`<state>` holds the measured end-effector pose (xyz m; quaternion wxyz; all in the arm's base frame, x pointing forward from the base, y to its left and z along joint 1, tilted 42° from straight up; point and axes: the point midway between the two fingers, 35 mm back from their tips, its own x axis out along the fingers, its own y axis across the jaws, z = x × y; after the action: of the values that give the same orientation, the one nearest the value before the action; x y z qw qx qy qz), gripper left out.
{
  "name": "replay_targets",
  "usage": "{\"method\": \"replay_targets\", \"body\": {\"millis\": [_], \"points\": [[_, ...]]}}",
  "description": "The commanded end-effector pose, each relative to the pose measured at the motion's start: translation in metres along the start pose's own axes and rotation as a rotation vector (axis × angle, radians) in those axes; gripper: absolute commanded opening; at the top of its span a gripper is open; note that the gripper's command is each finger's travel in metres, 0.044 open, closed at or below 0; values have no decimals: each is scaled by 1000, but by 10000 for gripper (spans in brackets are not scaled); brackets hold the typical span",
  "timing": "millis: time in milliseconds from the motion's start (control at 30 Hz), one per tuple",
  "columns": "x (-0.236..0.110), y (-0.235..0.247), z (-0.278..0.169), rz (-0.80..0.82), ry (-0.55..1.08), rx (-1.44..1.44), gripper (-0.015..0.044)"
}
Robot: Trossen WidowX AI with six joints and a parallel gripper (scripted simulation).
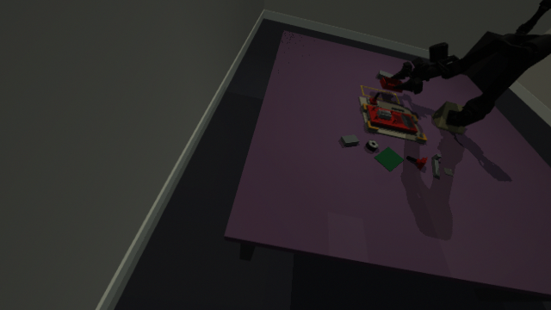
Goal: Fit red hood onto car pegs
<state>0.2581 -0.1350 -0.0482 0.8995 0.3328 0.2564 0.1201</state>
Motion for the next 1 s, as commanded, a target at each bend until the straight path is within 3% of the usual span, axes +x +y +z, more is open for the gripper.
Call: {"method": "replay_targets", "body": {"millis": [0, 433, 967], "points": [[-8, 1, 13, 3, -8, -16, 0], [-14, 4, 19, 5, -10, 21, 0], [-13, 3, 17, 7, -9, 428, 0]]}}
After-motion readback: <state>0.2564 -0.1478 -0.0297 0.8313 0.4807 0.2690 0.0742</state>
